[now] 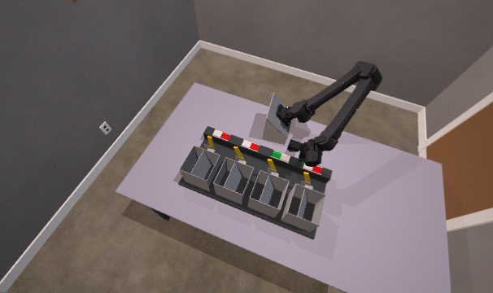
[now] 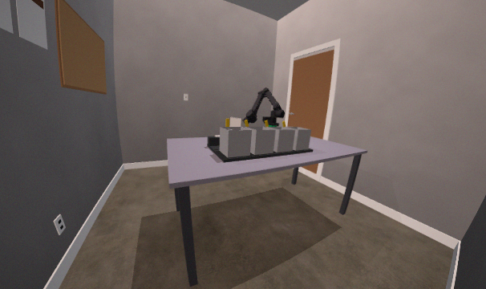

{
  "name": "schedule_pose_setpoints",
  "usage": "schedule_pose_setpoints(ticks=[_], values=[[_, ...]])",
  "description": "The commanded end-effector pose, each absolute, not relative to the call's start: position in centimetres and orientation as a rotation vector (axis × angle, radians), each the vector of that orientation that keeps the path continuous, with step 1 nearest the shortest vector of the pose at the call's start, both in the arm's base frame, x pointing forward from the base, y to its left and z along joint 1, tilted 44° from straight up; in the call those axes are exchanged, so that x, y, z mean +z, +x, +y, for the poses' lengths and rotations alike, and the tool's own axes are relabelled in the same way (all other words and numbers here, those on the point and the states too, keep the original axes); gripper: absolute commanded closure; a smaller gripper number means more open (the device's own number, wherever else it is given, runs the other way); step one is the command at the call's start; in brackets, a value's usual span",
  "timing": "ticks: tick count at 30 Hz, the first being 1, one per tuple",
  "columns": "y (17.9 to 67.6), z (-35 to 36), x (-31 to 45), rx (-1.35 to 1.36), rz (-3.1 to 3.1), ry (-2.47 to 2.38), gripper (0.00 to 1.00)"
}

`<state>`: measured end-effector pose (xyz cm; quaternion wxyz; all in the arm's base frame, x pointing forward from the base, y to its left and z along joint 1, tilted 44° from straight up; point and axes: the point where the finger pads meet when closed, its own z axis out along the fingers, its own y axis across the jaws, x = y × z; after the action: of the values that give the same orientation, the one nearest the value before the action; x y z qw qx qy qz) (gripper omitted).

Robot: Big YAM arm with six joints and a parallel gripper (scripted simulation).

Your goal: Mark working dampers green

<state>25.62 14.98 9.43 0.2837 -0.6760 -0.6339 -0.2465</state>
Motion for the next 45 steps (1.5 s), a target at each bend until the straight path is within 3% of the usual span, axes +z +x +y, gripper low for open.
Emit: schedule_pose_setpoints(ticks=[1,45], values=[[26.4,15.5,10.1,-0.676,-1.711,-1.804,1.00],[25.4,16.2,8.3,-0.645,-1.696,-1.807,1.00]])
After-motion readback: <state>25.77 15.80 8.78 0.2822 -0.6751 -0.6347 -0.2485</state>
